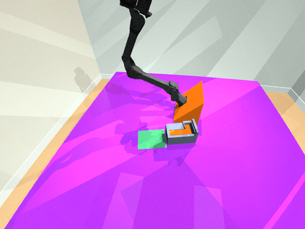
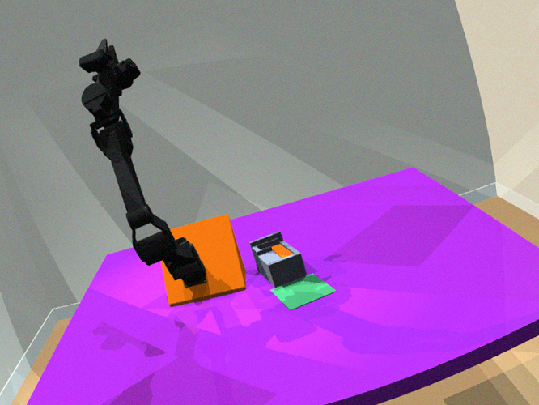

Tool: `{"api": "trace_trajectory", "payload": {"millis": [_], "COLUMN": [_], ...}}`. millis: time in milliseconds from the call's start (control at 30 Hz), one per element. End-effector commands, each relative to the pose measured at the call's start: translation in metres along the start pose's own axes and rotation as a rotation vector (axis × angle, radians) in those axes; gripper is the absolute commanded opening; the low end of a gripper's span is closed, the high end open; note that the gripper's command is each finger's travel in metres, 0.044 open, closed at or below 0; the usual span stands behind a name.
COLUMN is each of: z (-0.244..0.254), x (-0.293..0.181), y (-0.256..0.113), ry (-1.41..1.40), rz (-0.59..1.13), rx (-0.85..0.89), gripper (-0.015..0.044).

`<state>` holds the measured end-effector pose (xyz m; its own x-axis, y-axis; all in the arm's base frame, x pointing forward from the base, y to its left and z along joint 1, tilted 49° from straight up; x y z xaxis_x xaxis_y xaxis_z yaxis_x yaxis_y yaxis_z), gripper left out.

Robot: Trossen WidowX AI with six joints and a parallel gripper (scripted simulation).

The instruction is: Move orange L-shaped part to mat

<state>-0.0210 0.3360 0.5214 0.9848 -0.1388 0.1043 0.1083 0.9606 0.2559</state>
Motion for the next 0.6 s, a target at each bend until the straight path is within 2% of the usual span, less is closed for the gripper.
{"api": "trace_trajectory", "payload": {"millis": [0,133,300,433,567], "z": [-0.05,-0.12,-0.199,-0.263,-0.322], "x": [0.019,0.041,0.073,0.104,0.135], "y": [0.019,0.032,0.031,0.014,-0.02], "ry": [-0.091,-0.213,-0.333,-0.414,-0.429], "rz": [-0.073,-0.108,-0.145,-0.156,-0.146], "rx": [-0.153,-0.392,-0.702,-0.978,-1.273], "gripper": [0.018,0.018,0.018,0.018,0.018]}}
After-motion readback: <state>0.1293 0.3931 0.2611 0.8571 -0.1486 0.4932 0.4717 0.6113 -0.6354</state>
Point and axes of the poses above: the point midway between the two fingers, 35 mm back from their tips, its own y axis out along the fingers, its own z axis across the jaws, x = y × z, the point moved 4 cm from there along -y, back along the fingers, and after that the axes turned 1 degree about -y, right-handed, at the moved point
